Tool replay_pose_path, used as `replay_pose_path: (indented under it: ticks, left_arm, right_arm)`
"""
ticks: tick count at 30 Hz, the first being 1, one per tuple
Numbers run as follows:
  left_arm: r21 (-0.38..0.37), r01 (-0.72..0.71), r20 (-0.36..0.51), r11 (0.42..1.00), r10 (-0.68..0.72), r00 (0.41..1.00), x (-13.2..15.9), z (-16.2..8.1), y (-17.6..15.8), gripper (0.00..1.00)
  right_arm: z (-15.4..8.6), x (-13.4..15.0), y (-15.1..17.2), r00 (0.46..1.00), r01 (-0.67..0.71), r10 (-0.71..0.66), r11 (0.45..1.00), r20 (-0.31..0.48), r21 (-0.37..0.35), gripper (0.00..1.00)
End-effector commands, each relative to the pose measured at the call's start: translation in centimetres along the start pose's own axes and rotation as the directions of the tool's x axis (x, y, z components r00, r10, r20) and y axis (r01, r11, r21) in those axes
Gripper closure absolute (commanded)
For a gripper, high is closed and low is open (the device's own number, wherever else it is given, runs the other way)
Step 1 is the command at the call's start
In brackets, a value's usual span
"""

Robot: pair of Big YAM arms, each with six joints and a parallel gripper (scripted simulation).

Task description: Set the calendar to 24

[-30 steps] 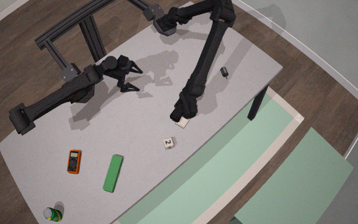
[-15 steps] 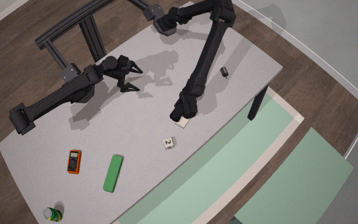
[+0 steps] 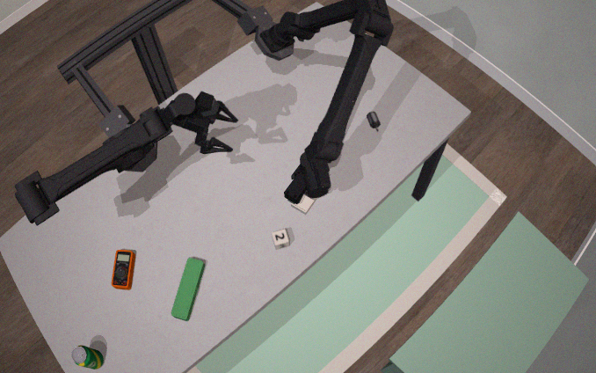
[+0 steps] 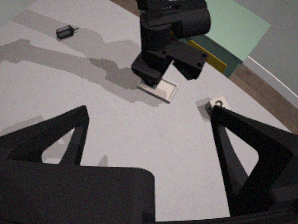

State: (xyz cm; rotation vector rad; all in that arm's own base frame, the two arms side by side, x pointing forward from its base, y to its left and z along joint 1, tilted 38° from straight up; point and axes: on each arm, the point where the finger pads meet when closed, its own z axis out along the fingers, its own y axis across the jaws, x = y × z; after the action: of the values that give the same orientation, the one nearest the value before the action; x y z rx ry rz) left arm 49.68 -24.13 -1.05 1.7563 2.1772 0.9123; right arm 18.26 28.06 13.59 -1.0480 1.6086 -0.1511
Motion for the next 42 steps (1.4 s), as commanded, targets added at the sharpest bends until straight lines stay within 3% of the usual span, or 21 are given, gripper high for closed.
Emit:
replay_pose_path:
  ticks: [1,5,6,9,33,41,42]
  left_arm:
    - [0.018,0.005,-0.011,1.000,-0.005,1.000,0.2,2.6,-0.2,0.60]
    - [0.018,0.005,-0.011,1.000,-0.005,1.000,0.2,2.6,-0.2,0.60]
    - [0.001,0.015,0.012,1.000,-0.015,1.000,-0.8,0.6,0.8,0.60]
    - [0.002,0.030,0.016,1.000,-0.030,0.999,-0.6,-1.7,1.9,0.60]
    - [-0.040,0.021,0.039,0.999,-0.019,0.999,-1.3,-2.6,0.9,0.60]
    - [-0.036,0.024,0.032,0.999,-0.023,0.999,-0.9,-2.4,1.0,0.60]
    - [-0.019,0.015,0.012,1.000,-0.015,1.000,-0.5,-1.3,0.5,0.60]
  right_arm:
    - [0.0,-0.5,0.0,1.000,-0.004,0.004,1.000,0.012,0.002,0.00]
    - [0.0,-0.5,0.0,1.000,-0.004,0.004,1.000,0.012,0.002,0.00]
    - [0.0,-0.5,0.0,1.000,-0.004,0.004,1.000,0.012,0.002,0.00]
    - [0.0,-0.5,0.0,1.000,-0.004,0.004,1.000,0.012,0.002,0.00]
    - [0.0,-0.5,0.0,1.000,-0.004,0.004,1.000,0.012,0.002,0.00]
    - [0.0,-0.5,0.0,1.000,-0.004,0.004,1.000,0.012,0.002,0.00]
    - [0.0,-0.5,0.0,1.000,-0.004,0.004,1.000,0.012,0.002,0.00]
